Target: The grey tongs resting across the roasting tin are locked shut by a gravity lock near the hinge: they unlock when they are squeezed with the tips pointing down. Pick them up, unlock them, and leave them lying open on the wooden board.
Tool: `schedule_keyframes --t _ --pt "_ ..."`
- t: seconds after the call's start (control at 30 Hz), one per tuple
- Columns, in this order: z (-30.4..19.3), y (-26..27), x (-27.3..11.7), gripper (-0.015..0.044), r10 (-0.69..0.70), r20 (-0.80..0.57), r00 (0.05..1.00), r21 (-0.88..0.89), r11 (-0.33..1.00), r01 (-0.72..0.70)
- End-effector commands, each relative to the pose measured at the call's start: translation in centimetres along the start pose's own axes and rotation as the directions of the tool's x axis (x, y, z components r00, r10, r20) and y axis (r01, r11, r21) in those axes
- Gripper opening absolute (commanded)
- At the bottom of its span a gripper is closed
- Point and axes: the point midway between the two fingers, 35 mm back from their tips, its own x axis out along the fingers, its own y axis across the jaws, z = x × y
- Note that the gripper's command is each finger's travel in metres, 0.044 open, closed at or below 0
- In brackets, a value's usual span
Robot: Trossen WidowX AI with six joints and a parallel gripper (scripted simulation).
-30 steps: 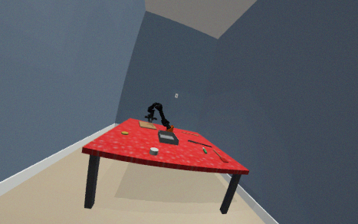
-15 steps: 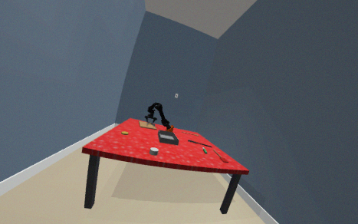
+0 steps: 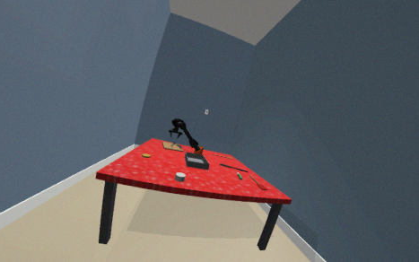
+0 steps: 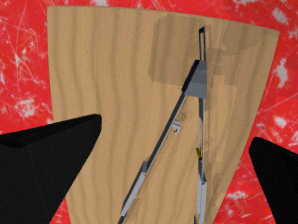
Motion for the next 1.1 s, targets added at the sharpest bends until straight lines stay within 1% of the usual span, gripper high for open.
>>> schedule_keyframes --t 0.0,0.1,0.2,0.4,1.07 --pt "2.9 -0.7 -1.3 0.0440 0.005 0.001 1.000 0.008 1.000 -0.005" --pt "4.5 -1.3 -2.2 0.0440 0.009 0.006 1.000 0.012 1.000 -0.009" --pt "4.5 -1.4 -2.5 0.0440 0.009 0.013 1.000 0.013 1.000 -0.010" --pt "3.4 -1.3 -6.0 0.0440 0.015 0.117 0.993 0.014 1.000 -0.017" --pt "3.4 -1.3 -6.0 0.0440 0.015 0.117 0.993 0.014 1.000 -0.017"
